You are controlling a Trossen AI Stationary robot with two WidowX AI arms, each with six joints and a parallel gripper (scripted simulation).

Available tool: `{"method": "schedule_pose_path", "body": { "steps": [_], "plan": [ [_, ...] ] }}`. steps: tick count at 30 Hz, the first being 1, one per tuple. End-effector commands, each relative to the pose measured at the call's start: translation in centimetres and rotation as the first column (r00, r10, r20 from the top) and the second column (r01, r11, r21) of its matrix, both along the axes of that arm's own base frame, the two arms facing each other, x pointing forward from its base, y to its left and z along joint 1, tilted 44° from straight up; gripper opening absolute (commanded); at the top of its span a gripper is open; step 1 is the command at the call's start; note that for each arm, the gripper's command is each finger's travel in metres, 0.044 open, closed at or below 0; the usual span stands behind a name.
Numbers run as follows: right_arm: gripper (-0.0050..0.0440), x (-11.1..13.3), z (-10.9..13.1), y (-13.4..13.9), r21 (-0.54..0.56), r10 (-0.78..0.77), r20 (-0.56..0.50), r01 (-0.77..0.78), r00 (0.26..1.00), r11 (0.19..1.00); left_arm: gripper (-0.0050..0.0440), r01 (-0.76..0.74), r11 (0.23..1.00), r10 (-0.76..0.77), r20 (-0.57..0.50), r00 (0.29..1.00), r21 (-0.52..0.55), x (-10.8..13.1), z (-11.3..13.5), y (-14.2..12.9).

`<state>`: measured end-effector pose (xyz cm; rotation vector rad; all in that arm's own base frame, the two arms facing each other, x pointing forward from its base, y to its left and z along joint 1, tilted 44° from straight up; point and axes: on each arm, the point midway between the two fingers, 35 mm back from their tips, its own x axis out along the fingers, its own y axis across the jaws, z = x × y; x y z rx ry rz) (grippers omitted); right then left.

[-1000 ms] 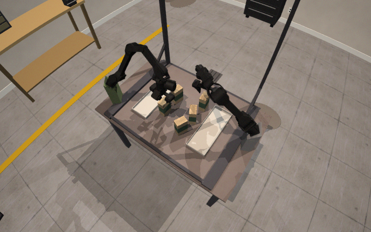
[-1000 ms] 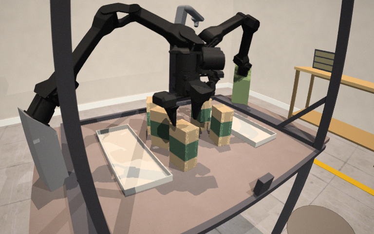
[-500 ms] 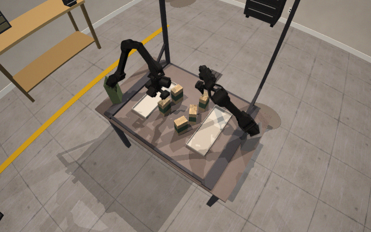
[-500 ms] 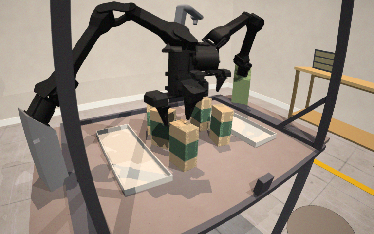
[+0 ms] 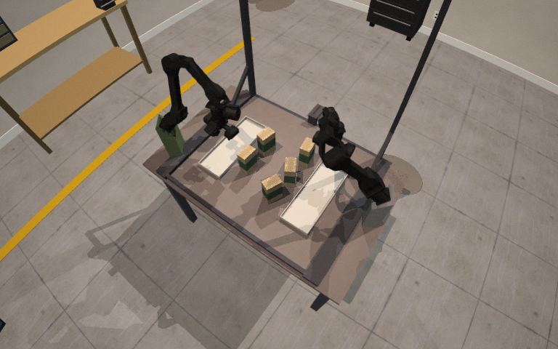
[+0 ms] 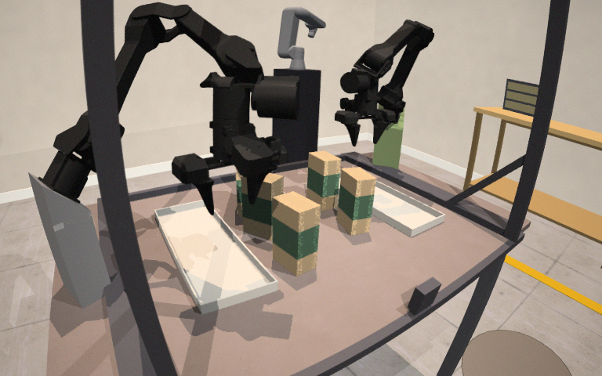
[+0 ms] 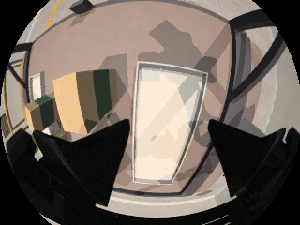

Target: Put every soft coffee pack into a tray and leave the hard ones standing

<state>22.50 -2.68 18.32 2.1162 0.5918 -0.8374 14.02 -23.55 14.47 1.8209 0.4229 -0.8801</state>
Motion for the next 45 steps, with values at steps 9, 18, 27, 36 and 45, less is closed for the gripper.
{"method": "schedule_pose_path", "body": {
  "steps": [9,18,27,36,45],
  "plan": [
    [0.0377,-1.0,-0.1,0.7,-0.013,-0.013,0.023,0.013,1.000,1.000,0.0372,-0.002,1.000,0.003,0.016,1.000,-0.030,-1.3,-0.7,1.1],
    [0.0377,-1.0,-0.1,0.7,-0.013,-0.013,0.023,0.013,1.000,1.000,0.0372,-0.002,1.000,0.003,0.016,1.000,-0.030,-1.3,-0.7,1.1],
    [0.0377,-1.0,-0.1,0.7,-0.013,-0.013,0.023,0.013,1.000,1.000,0.0372,-0.031,0.998,0.032,0.010,0.999,-0.058,-0.7,-0.2,1.2],
    [0.0377,-1.0,-0.1,0.7,-0.013,-0.013,0.023,0.013,1.000,1.000,0.0372,-0.260,0.928,0.254,-0.058,0.965,-0.266,4.2,4.2,2.8],
    [0.0377,-1.0,-0.1,0.7,-0.013,-0.013,0.023,0.013,1.000,1.000,0.0372,-0.281,0.916,0.275,-0.064,0.959,-0.287,8.4,8.1,4.1]
  ]
}}
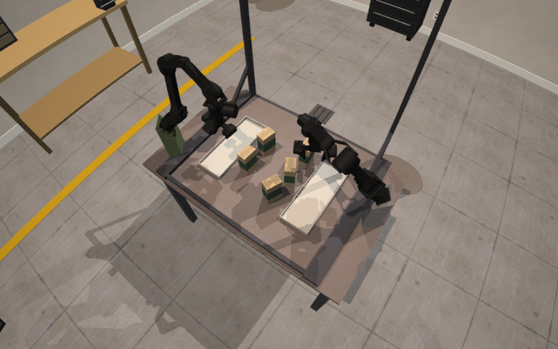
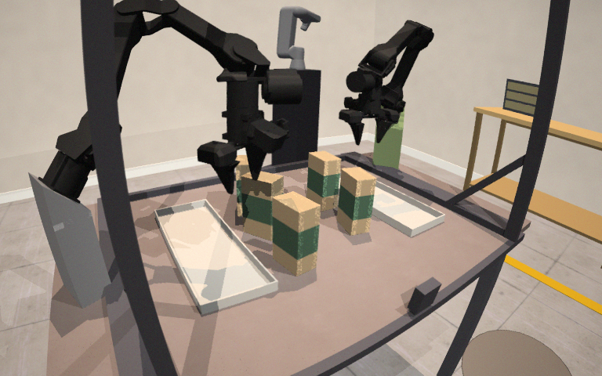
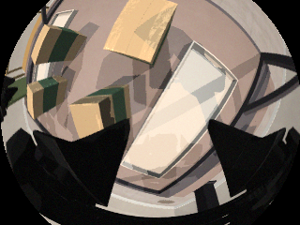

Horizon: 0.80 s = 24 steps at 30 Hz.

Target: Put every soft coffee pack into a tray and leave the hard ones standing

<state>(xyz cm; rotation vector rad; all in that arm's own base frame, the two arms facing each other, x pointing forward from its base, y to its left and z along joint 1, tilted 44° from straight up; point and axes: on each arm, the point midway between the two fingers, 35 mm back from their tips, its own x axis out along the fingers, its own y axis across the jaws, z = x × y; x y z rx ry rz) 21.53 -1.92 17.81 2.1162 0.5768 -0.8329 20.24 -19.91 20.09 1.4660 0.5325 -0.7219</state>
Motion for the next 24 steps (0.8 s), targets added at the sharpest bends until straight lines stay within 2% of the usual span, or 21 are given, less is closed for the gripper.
{"method": "schedule_pose_path", "body": {
  "steps": [1,8,11,24],
  "plan": [
    [0.0377,0.0,0.5,-0.1,-0.006,-0.006,0.015,0.006,1.000,1.000,0.0372,-0.005,1.000,0.005,0.001,1.000,-0.030,2.8,3.0,0.7],
    [0.0377,0.0,0.5,-0.1,-0.006,-0.006,0.015,0.006,1.000,1.000,0.0372,-0.005,1.000,0.005,0.006,1.000,-0.030,7.0,6.9,2.1],
    [0.0377,0.0,0.5,-0.1,-0.006,-0.006,0.015,0.006,1.000,1.000,0.0372,-0.005,1.000,0.005,0.007,1.000,-0.030,7.5,7.5,2.2],
    [0.0377,0.0,0.5,-0.1,-0.006,-0.006,0.015,0.006,1.000,1.000,0.0372,-0.005,1.000,0.005,0.007,1.000,-0.030,7.5,7.5,2.2]
  ]
}}
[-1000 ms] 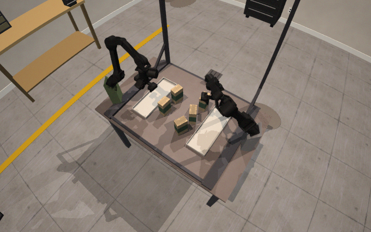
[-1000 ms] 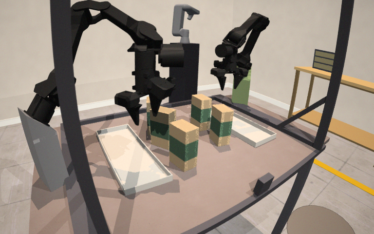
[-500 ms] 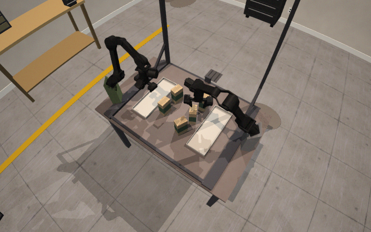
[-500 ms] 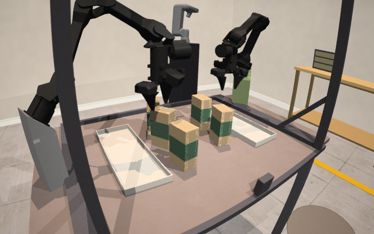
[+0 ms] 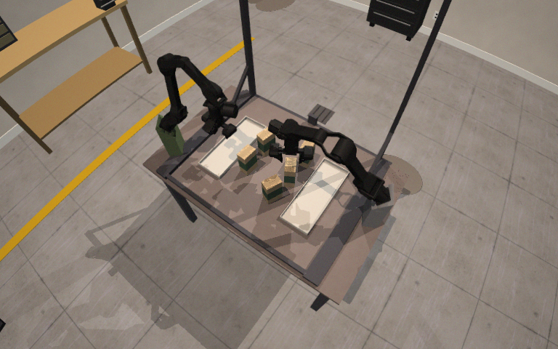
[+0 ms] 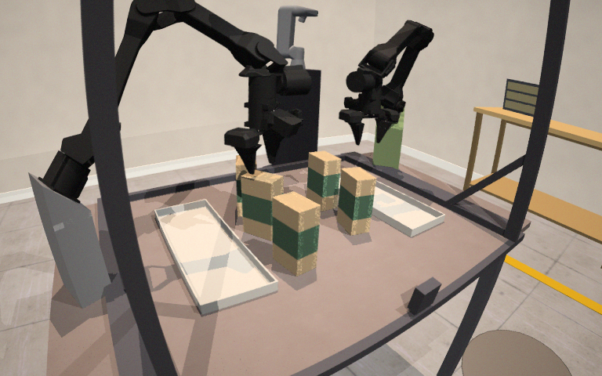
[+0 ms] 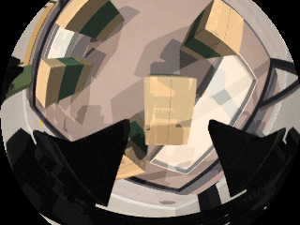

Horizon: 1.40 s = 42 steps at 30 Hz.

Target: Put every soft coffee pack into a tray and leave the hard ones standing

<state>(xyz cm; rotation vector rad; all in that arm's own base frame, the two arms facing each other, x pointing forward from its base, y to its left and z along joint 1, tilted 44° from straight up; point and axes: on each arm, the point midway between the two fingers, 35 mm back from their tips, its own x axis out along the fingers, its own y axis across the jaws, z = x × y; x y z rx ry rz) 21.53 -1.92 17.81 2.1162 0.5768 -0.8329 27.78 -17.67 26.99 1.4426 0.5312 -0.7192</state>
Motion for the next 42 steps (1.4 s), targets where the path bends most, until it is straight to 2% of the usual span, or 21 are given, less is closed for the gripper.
{"method": "schedule_pose_path", "body": {
  "steps": [1,11,42],
  "plan": [
    [0.0377,0.0,0.5,-0.1,-0.006,-0.006,0.015,0.006,1.000,1.000,0.0372,0.005,1.000,-0.005,0.009,1.000,-0.009,0.0,0.6,0.0],
    [0.0377,0.0,0.5,-0.1,-0.006,-0.006,0.015,0.006,1.000,1.000,0.0372,0.005,1.000,-0.005,0.009,1.000,-0.009,0.0,0.6,0.0],
    [0.0377,0.0,0.5,-0.1,-0.006,-0.006,0.015,0.006,1.000,1.000,0.0372,0.005,1.000,-0.005,0.009,1.000,-0.008,2.5,-2.0,-0.5]
  ]
}}
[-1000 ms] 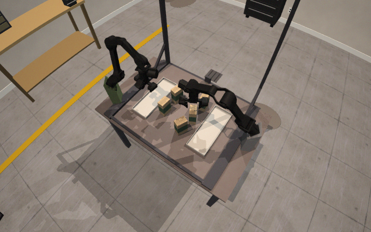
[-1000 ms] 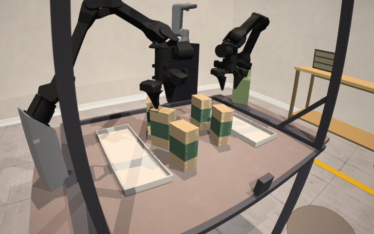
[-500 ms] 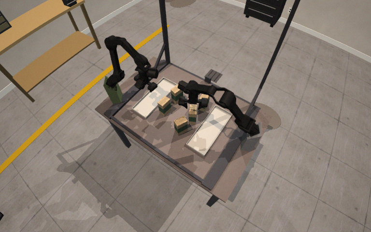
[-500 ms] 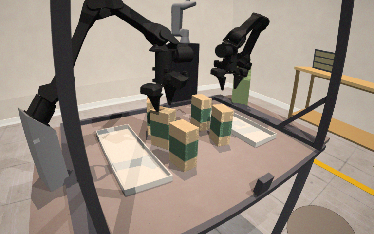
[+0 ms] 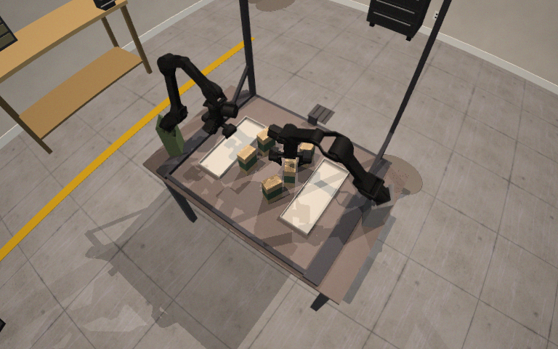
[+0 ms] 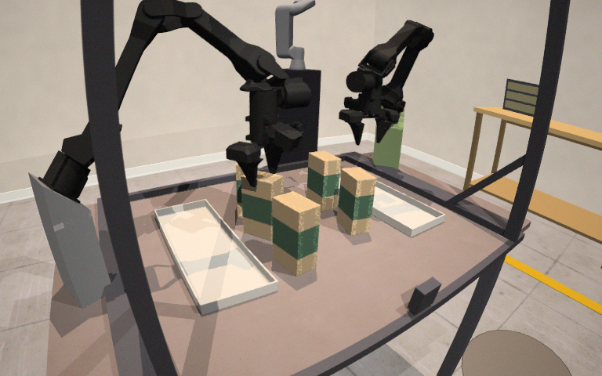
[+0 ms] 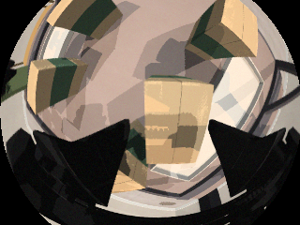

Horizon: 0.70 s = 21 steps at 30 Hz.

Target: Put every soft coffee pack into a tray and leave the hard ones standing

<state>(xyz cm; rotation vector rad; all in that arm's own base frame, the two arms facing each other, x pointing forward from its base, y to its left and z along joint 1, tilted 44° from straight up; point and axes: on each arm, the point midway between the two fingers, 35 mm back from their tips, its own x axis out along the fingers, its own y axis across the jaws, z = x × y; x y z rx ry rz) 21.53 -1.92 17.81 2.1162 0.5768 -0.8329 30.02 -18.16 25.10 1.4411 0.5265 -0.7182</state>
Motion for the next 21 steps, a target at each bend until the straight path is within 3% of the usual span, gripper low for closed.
{"method": "schedule_pose_path", "body": {
  "steps": [1,21],
  "plan": [
    [0.0377,0.0,0.5,-0.1,-0.006,-0.006,0.015,0.006,1.000,1.000,0.0372,0.003,1.000,-0.003,0.006,1.000,-0.005,0.3,-0.2,0.0],
    [0.0377,0.0,0.5,-0.1,-0.006,-0.006,0.015,0.006,1.000,1.000,0.0372,0.003,1.000,-0.003,0.006,1.000,-0.004,2.0,-1.9,-0.3]
  ]
}}
